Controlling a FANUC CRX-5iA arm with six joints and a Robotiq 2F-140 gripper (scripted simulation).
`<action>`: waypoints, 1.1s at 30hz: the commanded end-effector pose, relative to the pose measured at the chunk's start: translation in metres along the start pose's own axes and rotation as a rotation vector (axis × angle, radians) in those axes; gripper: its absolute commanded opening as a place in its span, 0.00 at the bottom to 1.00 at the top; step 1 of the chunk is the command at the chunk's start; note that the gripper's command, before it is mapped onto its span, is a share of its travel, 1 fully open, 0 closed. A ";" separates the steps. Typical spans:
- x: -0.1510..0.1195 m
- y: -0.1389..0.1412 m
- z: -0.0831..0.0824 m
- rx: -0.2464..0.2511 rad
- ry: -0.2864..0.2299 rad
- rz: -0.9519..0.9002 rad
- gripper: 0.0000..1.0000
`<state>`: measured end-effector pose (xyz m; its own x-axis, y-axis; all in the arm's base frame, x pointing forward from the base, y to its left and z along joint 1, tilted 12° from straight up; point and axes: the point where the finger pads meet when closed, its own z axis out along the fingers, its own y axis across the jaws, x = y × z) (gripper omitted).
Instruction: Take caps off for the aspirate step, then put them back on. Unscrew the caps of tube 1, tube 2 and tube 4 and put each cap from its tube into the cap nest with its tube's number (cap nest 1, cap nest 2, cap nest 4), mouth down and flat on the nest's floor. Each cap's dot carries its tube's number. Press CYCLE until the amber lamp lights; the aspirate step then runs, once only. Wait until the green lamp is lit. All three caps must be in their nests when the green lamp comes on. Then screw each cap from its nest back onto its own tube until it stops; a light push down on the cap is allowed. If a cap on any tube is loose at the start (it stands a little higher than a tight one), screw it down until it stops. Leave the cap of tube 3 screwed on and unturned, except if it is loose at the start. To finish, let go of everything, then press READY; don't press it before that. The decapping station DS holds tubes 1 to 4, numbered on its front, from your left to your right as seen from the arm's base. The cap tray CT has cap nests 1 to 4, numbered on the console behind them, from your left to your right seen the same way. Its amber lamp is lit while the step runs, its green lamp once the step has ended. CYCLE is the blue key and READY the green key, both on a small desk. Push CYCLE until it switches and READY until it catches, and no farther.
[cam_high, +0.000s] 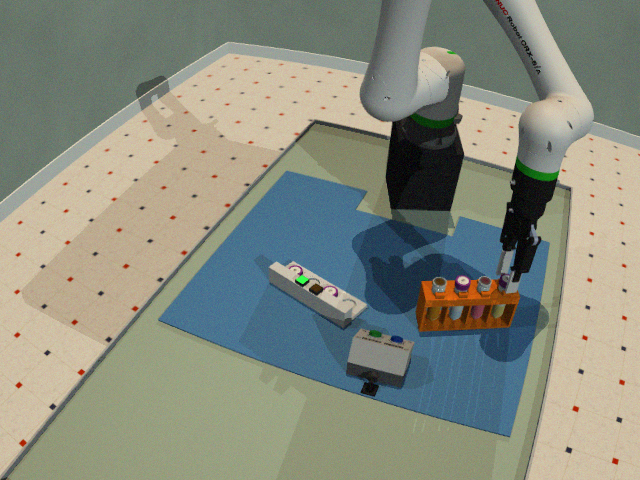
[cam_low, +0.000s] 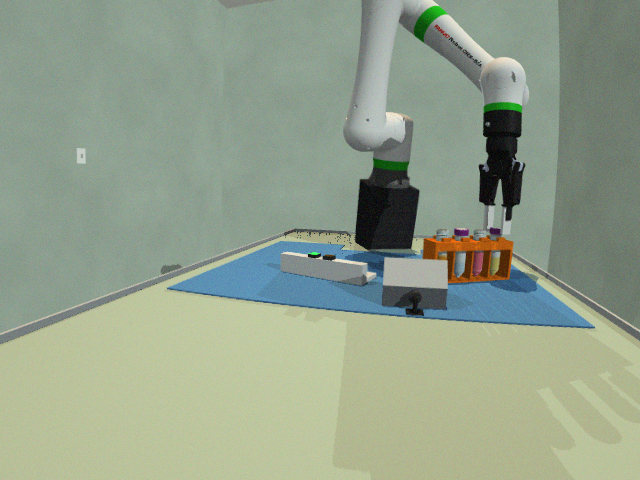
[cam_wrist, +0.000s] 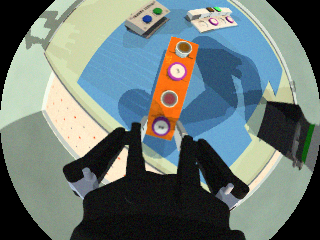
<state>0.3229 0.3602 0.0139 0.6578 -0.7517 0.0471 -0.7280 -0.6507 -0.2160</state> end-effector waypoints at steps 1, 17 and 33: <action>0.000 0.000 0.000 -0.010 -0.019 -0.210 0.35; 0.000 0.000 0.000 -0.009 -0.019 -0.275 0.00; 0.000 0.000 0.000 -0.012 -0.018 0.025 0.00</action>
<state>0.3233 0.3607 0.0141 0.7310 -0.6811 0.0410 -0.6622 -0.7227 -0.1979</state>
